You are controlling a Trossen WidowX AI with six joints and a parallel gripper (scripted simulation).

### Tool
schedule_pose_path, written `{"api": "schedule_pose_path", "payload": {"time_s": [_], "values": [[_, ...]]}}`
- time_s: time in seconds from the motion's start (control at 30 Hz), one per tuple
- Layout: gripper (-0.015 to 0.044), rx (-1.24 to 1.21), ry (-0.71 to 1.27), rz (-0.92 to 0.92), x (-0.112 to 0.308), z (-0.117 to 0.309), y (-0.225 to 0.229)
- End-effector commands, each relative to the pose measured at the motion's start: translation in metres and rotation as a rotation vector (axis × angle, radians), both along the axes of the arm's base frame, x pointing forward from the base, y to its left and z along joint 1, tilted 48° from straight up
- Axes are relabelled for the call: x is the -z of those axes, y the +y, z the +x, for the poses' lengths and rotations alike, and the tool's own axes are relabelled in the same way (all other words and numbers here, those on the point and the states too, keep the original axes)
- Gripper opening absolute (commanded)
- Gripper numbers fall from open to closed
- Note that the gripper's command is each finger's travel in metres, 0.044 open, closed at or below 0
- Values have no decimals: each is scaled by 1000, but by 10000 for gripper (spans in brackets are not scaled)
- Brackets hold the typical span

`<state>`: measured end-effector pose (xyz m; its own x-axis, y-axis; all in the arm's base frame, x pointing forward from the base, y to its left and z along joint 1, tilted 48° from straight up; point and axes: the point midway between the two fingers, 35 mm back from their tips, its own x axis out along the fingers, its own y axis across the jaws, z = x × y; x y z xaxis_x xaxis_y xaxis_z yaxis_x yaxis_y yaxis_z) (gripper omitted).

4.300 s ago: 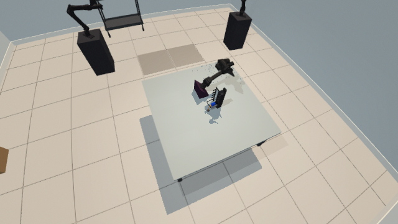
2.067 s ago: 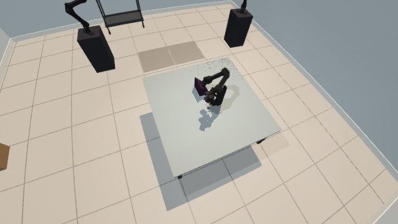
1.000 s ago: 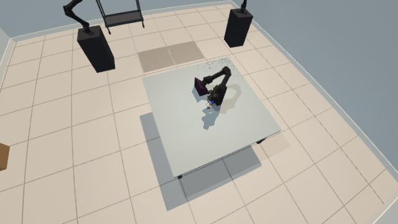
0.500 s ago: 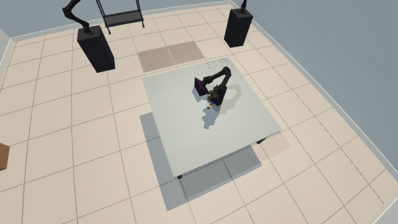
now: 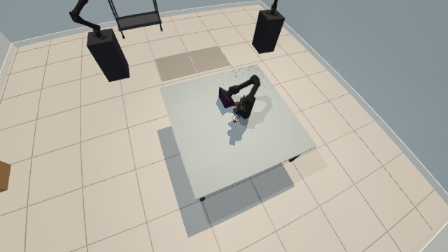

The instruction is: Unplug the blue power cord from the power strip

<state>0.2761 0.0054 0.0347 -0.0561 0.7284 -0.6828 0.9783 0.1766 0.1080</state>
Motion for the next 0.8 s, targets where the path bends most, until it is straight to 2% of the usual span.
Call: {"api": "schedule_pose_path", "payload": {"time_s": [0.0, 0.77], "values": [[0, 0, -6, -3, 4, 3, -5], [0, 3, -4, -4, 27, 12, -32]]}}
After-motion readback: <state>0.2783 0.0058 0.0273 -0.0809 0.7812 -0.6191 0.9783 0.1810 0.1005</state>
